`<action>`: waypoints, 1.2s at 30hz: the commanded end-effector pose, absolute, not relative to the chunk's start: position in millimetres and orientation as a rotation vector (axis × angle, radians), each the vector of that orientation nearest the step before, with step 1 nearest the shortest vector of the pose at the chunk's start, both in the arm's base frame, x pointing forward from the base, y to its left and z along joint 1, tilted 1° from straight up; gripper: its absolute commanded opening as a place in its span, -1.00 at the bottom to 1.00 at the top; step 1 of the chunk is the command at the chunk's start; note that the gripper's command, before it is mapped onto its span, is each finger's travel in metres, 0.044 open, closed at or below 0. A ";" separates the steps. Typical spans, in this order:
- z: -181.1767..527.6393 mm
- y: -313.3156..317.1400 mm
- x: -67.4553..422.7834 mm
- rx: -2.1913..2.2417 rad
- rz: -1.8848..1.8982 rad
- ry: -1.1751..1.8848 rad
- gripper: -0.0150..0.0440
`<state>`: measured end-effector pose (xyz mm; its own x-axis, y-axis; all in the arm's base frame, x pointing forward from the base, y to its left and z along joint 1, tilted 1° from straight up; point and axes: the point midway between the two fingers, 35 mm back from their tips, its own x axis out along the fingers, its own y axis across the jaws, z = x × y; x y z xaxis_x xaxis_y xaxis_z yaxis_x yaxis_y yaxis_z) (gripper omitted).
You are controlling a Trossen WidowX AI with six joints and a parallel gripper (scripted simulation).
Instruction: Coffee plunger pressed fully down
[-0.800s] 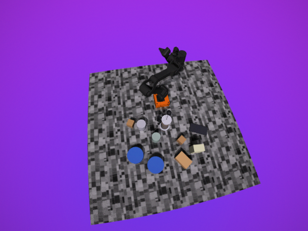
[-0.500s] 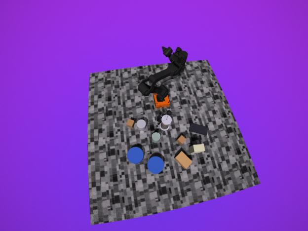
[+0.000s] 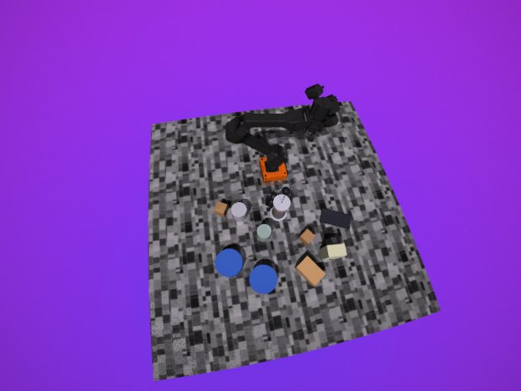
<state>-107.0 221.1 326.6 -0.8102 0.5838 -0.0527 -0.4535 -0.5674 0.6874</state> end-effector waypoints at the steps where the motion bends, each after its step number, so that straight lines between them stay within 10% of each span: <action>1: 329.3 238.2 -63.5 0.283 2.124 0.839 1.00; 19: 326.1 140.3 171.4 0.182 0.767 0.461 1.00; 36: 303.9 -5.2 173.6 0.011 -0.010 0.507 1.00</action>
